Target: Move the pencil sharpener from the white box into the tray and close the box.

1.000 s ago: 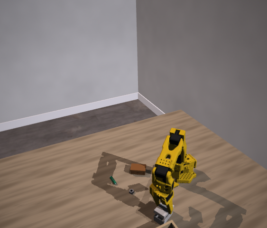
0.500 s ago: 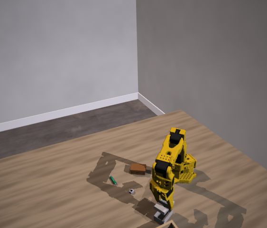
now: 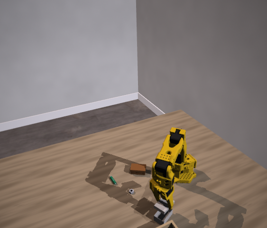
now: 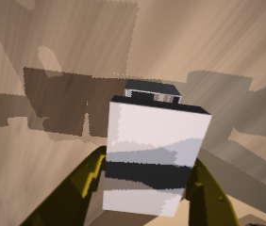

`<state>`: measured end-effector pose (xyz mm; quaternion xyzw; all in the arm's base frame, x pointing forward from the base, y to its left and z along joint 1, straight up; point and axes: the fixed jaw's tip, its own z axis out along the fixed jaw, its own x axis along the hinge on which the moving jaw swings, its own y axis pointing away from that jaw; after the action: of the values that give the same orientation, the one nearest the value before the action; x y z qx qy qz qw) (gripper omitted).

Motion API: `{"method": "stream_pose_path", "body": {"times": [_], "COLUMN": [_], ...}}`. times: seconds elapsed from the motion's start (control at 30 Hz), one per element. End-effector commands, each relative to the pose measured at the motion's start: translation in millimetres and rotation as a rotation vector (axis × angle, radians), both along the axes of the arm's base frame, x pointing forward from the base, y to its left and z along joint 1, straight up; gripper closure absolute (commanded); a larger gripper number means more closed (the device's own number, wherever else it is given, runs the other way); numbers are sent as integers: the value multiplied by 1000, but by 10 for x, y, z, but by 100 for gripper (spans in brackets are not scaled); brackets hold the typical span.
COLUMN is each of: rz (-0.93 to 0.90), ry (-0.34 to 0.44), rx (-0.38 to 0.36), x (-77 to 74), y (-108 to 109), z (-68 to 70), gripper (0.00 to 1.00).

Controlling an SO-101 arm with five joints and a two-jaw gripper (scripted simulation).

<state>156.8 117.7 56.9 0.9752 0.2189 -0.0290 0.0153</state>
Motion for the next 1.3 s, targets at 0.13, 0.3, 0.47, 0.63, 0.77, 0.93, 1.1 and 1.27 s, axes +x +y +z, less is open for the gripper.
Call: {"method": "stream_pose_path", "body": {"times": [0.13, 0.3, 0.47, 0.63, 0.77, 0.93, 1.1, 1.27], "rz": [-2, -2, -2, -2, -2, -2, -2, -2], "ry": [-50, -50, -50, -50, -50, -50, -50, -50], "rx": [42, 42, 42, 42, 42, 42, 42, 42], "x": [61, 61, 65, 83, 92, 92, 92, 92], "y": [25, 25, 28, 43, 50, 51, 51, 51], "z": [115, 115, 126, 178, 205, 206, 206, 206], "gripper": [77, 77, 77, 77, 77, 77, 77, 77]}}
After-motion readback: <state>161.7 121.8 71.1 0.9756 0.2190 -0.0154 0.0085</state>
